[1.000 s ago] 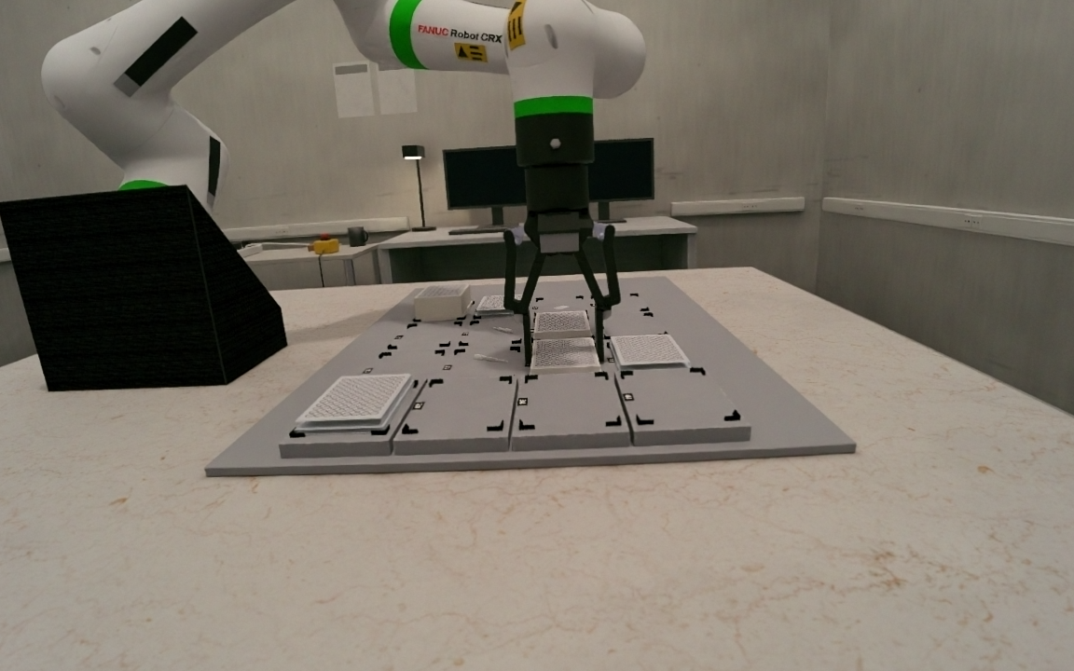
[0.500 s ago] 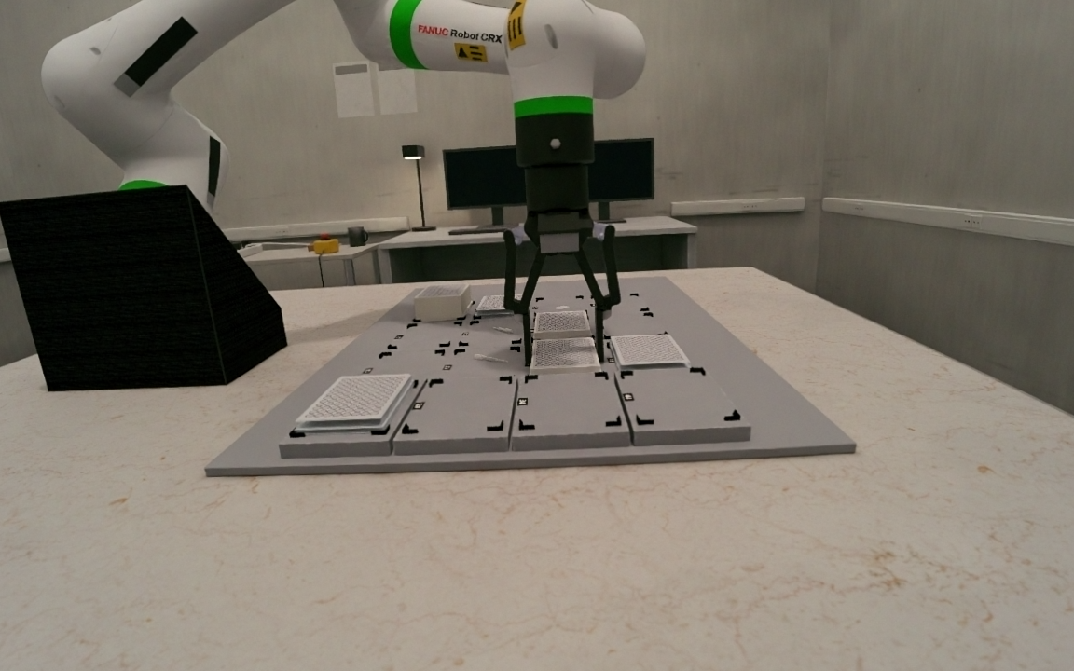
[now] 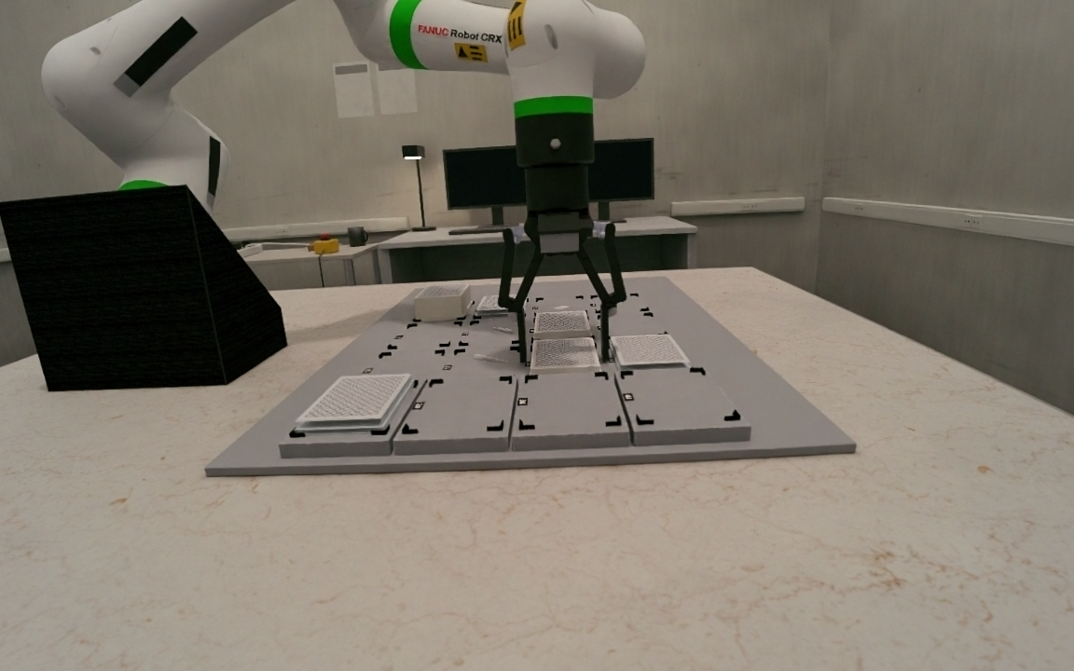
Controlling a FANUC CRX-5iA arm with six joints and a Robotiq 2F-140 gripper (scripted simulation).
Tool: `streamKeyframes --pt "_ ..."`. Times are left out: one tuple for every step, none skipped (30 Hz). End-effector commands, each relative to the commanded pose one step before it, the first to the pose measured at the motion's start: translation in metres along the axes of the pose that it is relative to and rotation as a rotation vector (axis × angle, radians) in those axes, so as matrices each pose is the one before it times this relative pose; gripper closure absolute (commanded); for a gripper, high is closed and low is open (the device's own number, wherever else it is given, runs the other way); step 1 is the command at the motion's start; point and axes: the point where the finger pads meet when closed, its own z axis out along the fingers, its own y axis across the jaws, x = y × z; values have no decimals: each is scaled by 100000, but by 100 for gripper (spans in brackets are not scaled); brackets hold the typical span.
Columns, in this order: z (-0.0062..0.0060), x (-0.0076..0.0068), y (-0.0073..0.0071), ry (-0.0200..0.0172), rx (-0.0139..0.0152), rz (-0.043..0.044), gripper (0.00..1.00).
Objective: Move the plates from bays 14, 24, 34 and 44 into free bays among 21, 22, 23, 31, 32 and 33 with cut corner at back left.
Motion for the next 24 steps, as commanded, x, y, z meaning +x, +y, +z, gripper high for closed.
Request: streamKeyframes --pt "-142 36 -68 116 187 -44 30" --pt "0 0 0 0 0 0 30" --pt "0 0 0 0 0 0 30" --pt "0 0 0 0 0 0 30" --pt "0 0 0 0 0 0 30" --pt "0 0 0 0 0 0 30" --pt "0 0 0 0 0 0 30" --pt "0 0 0 0 0 0 30" --pt "0 0 0 0 0 0 30" --pt "0 0 0 0 0 0 30" --pt "0 0 0 0 0 0 30" --pt "0 0 0 0 0 0 30" --pt "0 0 0 0 0 0 30" --pt "-127 0 0 1 2 0 30" --pt "-132 0 1 1 0 0 30" --pt "-132 0 1 1 0 0 30" --pt "-133 0 1 1 0 0 30" --pt "-133 0 0 0 0 0 30" --pt "-133 0 0 0 0 0 30" --pt "-133 0 0 0 0 0 30" --pt "-133 0 0 0 0 0 30" --pt "-133 0 0 0 0 0 30" --pt "-133 0 0 0 0 0 30" --pt "-133 0 0 0 0 0 30"
